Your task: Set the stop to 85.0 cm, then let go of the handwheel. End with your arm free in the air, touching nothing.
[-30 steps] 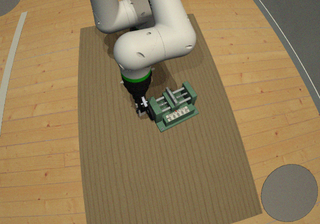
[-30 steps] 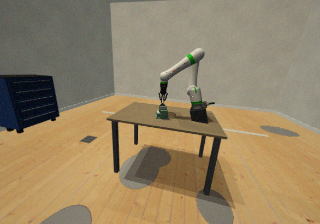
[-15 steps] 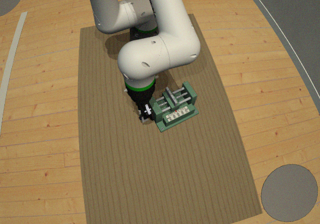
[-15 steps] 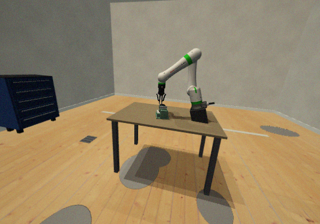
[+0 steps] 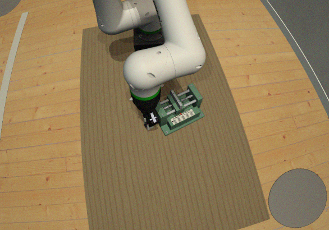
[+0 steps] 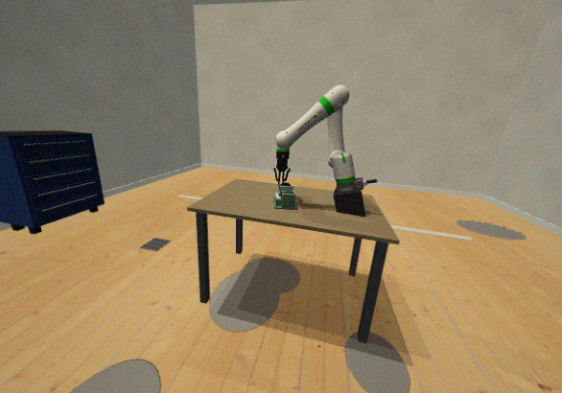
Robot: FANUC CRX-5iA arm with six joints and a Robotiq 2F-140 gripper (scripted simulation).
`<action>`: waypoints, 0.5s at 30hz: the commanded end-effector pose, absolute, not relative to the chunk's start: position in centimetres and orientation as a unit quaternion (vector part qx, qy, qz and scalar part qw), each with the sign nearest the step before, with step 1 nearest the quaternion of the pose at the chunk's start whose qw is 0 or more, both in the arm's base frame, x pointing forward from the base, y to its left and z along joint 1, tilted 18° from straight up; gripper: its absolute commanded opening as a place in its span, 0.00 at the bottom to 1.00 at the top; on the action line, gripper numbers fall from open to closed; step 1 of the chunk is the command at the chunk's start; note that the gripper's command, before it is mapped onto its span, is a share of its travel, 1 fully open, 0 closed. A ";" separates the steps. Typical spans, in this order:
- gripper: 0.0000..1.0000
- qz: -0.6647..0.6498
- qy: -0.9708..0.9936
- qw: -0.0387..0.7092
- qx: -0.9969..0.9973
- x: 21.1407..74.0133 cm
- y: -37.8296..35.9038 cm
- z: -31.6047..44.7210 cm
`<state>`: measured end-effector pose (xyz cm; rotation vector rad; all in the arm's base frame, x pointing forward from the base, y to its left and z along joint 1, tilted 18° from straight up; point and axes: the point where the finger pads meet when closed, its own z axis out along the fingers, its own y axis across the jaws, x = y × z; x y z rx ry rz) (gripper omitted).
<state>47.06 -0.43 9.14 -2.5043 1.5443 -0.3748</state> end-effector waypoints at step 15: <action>0.04 -0.126 0.519 0.087 -0.841 45.5 -1.6 6.1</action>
